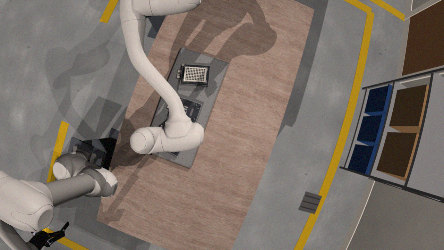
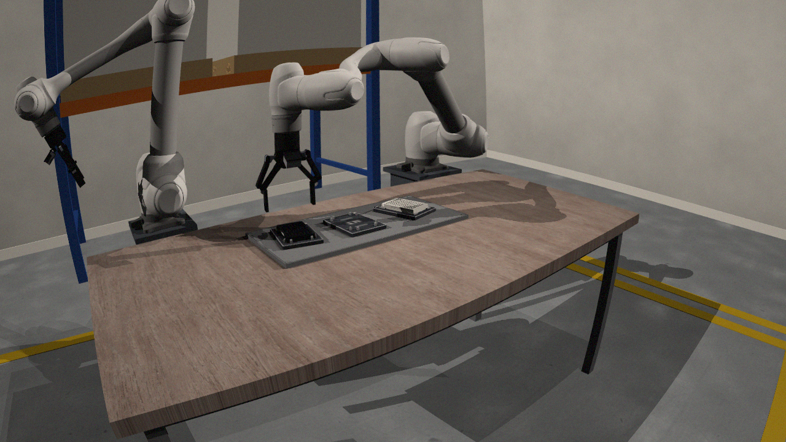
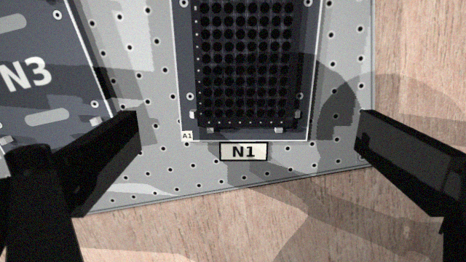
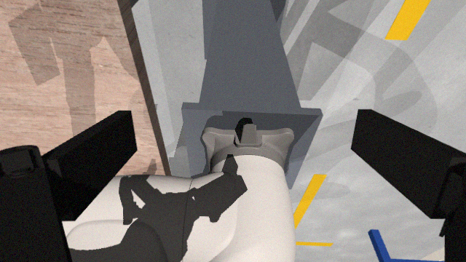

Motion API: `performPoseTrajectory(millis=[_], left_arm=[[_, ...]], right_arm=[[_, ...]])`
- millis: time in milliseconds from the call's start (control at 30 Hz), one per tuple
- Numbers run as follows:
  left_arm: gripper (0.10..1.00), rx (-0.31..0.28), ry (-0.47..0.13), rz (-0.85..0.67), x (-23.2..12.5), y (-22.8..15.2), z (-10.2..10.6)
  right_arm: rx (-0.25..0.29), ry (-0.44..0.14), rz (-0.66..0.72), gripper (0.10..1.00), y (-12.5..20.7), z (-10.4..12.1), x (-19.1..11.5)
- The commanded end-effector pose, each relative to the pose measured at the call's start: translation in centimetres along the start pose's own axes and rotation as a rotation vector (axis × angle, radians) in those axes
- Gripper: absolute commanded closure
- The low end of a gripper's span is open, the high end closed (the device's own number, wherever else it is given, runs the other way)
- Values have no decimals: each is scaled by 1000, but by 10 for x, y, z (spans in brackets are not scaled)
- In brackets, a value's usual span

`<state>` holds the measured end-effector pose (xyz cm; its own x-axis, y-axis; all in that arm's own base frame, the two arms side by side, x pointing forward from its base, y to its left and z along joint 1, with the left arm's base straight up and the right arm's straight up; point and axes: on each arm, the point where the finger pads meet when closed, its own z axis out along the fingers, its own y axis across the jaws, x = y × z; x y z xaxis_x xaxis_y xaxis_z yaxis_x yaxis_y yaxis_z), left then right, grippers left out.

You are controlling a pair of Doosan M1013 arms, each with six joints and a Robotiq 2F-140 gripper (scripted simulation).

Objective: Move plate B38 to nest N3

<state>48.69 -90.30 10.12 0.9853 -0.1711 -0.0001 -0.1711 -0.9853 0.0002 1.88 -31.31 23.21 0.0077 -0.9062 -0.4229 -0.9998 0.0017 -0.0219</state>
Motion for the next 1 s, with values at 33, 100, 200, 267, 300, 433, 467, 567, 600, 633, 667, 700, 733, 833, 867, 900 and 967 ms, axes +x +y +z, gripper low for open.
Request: performPoseTrajectory(millis=[33,100,200,267,300,433,467,567,600,633,667,700,733,833,867,900,967], left_arm=[[98,-2,2,0,0,0,-2],[98,-2,2,0,0,0,-2],[98,-2,2,0,0,0,-2],[98,-2,2,0,0,0,-2],[98,-2,2,0,0,0,-2],[98,-2,2,-5,1,-3,-3],[98,-2,2,-5,1,-3,-3],[98,-2,2,-31,3,-22,-5],[98,-2,2,-54,5,-40,-7],[98,-2,2,-85,6,-64,-9],[98,-2,2,-115,6,-87,-11],[98,-1,2,-133,5,-101,-12],[98,-1,2,-152,4,-117,-12],[98,-1,2,-214,-2,-166,-14],[98,-1,2,-234,-5,-183,-14],[98,-1,2,-255,-8,-200,-14],[98,-1,2,-296,-17,-234,-13]], right_arm=[[0,1,0,98,0,-1,0],[0,1,0,98,0,-1,0],[0,1,0,98,0,-1,0],[0,1,0,98,0,-1,0],[0,1,0,98,0,-1,0],[0,1,0,98,0,-1,0],[0,1,0,98,0,-1,0],[0,1,0,98,0,-1,0],[0,1,0,98,0,-1,0],[0,1,0,98,0,-1,0],[0,1,0,98,0,-1,0],[0,1,0,98,0,-1,0],[0,1,0,98,0,-1,0],[0,1,0,98,0,-1,0],[0,1,0,98,0,-1,0],[0,1,0,98,0,-1,0],[0,1,0,98,0,-1,0]])
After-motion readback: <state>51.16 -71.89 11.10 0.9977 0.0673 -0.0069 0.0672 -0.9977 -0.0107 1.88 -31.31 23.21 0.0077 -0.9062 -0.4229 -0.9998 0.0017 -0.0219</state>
